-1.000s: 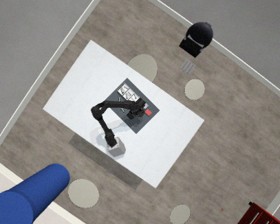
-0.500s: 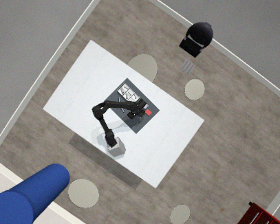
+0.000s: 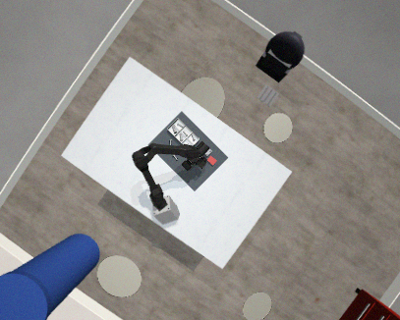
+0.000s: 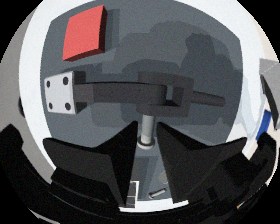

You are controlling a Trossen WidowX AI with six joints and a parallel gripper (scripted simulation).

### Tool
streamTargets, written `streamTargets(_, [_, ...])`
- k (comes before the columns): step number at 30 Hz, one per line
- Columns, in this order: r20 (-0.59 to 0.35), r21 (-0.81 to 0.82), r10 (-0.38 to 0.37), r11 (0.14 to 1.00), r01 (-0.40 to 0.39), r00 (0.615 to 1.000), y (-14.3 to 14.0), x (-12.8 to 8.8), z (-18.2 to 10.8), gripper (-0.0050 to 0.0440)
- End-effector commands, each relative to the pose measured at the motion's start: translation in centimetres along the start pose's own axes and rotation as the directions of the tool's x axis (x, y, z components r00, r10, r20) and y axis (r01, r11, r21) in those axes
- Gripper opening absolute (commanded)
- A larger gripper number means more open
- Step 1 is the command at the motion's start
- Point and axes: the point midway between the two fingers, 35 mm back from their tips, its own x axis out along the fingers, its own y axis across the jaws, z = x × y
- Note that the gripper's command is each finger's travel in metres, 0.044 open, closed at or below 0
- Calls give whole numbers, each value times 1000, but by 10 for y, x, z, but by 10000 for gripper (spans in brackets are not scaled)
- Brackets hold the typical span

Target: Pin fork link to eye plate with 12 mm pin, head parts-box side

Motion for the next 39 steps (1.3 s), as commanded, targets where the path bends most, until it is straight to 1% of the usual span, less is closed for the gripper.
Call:
streamTargets(1, [-5, 1, -3, 1000, 3, 1000, -1, 1, -1, 95])
streamTargets(3, [-5, 1, -3, 1000, 3, 1000, -1, 1, -1, 95])
streamTargets(15, [0, 0, 0, 1000, 0, 1000, 0, 0, 0, 15])
streamTargets(39, [-22, 2, -3, 1000, 3, 1000, -1, 0, 1, 13])
